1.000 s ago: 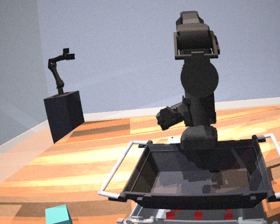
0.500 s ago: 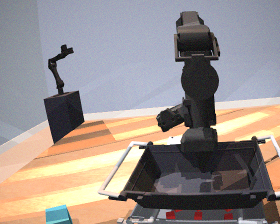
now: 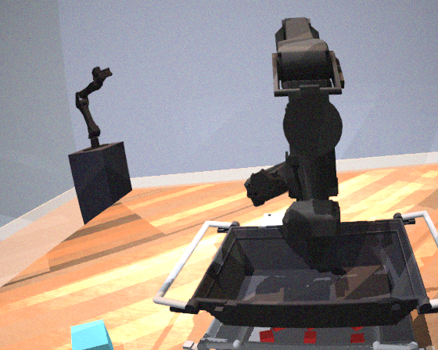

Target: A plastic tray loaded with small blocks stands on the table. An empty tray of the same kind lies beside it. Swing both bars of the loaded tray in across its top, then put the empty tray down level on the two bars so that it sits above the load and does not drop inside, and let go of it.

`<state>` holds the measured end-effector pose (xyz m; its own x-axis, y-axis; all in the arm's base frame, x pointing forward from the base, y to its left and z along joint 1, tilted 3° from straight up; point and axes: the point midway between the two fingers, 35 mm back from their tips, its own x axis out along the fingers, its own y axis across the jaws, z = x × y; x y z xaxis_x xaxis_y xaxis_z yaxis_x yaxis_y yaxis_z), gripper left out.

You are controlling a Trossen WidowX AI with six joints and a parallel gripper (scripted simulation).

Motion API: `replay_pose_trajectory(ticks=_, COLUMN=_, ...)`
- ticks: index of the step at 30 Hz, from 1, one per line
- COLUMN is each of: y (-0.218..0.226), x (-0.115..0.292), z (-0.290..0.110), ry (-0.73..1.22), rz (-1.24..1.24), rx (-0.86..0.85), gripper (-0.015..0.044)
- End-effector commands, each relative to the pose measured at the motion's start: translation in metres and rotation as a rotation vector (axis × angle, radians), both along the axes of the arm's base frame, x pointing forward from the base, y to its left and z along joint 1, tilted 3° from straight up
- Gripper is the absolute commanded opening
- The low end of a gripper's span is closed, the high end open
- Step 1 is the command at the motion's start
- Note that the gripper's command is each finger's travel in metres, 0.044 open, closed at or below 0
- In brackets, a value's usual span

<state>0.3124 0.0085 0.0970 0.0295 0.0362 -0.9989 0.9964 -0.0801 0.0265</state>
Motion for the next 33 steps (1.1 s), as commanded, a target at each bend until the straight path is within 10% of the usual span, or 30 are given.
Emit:
replay_pose_trajectory(ticks=1, y=0.0007, x=-0.0071, z=-0.0089, ry=0.041, rz=-0.004, rx=0.004, gripper=0.0)
replay_pose_trajectory(ticks=33, y=0.0007, x=-0.0071, z=-0.0089, ry=0.041, rz=-0.004, rx=0.004, gripper=0.0)
